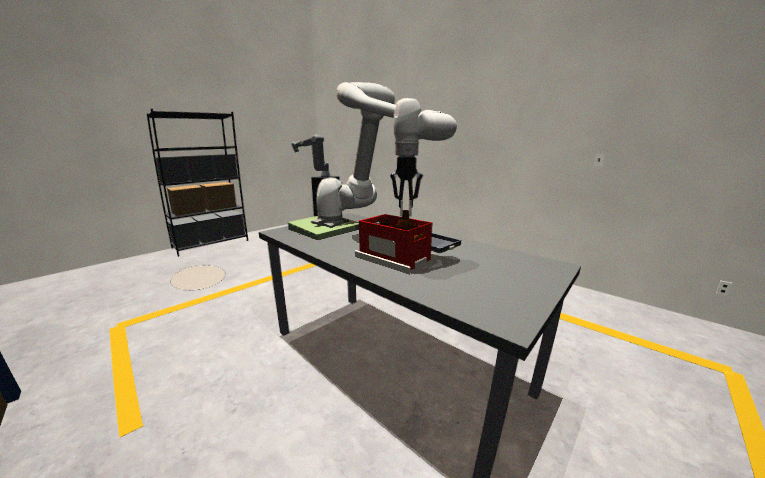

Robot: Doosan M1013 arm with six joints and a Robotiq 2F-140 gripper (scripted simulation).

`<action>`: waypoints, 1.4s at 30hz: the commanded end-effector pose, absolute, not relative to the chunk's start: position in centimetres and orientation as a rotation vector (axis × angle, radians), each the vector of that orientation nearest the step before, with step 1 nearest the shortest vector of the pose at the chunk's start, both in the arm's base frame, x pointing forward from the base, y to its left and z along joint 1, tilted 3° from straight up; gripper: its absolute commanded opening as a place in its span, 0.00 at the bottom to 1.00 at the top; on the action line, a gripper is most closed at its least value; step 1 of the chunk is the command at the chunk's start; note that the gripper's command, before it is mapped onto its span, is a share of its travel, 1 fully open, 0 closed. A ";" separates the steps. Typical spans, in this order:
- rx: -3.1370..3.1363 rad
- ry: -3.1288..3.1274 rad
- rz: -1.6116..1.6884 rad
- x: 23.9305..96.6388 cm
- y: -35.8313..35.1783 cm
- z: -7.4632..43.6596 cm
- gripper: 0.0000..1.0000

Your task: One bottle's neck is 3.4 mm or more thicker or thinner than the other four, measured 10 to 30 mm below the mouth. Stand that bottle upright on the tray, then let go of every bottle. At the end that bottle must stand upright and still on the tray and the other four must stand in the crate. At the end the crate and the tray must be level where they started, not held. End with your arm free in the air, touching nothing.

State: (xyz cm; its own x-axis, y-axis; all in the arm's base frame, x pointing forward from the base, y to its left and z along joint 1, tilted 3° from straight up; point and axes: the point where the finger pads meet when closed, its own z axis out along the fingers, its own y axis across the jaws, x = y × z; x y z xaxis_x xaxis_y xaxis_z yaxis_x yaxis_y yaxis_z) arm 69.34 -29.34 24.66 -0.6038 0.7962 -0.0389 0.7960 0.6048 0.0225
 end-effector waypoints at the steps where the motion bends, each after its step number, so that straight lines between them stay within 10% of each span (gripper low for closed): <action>1: 1.380 2.772 0.006 69.3 -29.1 25.2 0.00; 42: 1.380 2.772 0.006 69.2 -29.1 25.8 0.00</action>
State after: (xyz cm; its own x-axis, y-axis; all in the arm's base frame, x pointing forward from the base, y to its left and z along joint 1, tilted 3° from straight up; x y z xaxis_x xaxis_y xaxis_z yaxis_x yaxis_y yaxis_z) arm 69.31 -29.32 25.03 -0.6039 0.7961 -0.0386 0.7960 0.6049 0.0224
